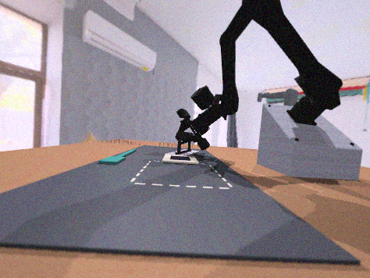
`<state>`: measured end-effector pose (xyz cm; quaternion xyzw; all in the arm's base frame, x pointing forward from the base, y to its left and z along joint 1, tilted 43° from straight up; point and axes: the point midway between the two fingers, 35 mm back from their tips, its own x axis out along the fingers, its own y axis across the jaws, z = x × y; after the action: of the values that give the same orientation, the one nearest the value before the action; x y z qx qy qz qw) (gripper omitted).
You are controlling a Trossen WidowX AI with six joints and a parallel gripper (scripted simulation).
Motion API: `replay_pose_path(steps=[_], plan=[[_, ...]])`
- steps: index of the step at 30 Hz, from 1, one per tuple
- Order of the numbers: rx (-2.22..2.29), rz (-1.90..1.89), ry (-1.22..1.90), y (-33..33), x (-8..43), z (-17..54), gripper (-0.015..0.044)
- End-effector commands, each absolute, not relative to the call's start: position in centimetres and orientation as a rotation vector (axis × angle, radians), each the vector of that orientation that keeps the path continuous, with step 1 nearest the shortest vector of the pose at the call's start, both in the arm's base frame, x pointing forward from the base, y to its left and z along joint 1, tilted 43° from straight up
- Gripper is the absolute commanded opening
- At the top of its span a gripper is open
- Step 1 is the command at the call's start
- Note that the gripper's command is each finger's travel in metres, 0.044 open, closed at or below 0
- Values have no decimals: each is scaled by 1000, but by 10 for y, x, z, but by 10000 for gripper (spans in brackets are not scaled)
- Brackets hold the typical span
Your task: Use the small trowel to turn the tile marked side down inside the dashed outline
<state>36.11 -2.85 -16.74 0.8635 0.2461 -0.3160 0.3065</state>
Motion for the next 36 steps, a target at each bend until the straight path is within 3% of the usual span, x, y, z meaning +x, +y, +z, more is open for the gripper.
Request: replay_pose_path(steps=[1,7,30,36], plan=[[2286,-834,651,-28,362,-167,36],[2286,-834,651,-29,362,-167,0],[2281,-830,652,-70,364,-123,0],[2210,-642,738,-66,370,-126,0]])
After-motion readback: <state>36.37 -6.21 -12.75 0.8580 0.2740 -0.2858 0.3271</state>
